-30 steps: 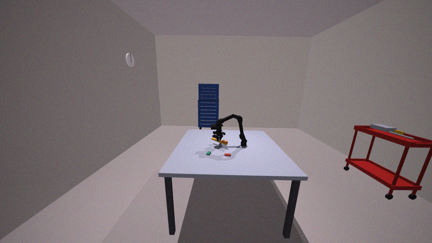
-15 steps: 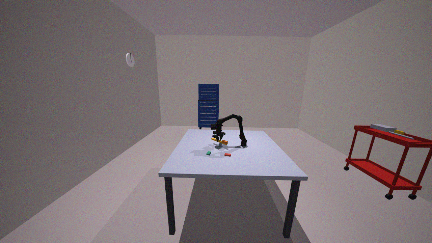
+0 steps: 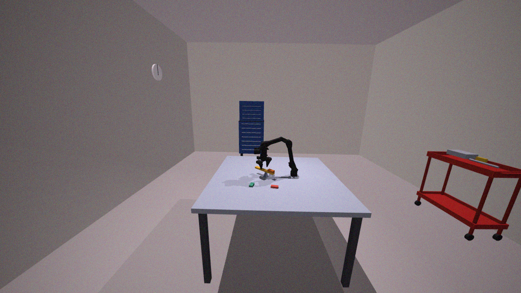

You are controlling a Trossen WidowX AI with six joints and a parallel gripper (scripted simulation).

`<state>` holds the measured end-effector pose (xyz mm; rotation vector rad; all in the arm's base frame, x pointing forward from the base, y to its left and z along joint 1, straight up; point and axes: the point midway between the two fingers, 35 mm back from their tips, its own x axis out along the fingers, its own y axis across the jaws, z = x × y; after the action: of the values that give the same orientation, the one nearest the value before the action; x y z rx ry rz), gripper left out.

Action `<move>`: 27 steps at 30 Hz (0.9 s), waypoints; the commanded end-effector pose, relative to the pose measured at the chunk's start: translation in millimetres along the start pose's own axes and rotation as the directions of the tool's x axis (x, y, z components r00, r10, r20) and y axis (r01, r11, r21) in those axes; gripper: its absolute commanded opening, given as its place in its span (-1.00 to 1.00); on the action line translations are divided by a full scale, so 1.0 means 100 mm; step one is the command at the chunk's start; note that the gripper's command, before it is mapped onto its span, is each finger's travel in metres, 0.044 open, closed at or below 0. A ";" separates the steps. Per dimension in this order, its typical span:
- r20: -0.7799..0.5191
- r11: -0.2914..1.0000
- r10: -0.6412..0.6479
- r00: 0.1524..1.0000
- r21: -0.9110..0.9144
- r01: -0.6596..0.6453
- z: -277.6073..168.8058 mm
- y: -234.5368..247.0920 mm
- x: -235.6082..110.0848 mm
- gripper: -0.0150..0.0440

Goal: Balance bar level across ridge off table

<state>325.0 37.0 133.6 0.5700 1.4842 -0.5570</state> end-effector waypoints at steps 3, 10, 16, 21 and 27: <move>0.014 1.000 0.016 1.000 0.000 -0.016 0.00 0.00 -0.67 1.00; 0.014 1.000 0.016 1.000 0.000 -0.016 -0.01 -0.01 -0.74 1.00; 0.014 1.000 0.016 1.000 0.000 -0.016 -0.01 -0.01 -0.74 1.00; 0.014 1.000 0.016 1.000 0.000 -0.016 -0.01 -0.01 -0.74 1.00; 0.014 1.000 0.016 1.000 0.000 -0.016 -0.01 -0.01 -0.74 1.00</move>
<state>321.9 36.6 206.2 0.5756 1.4668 -0.5480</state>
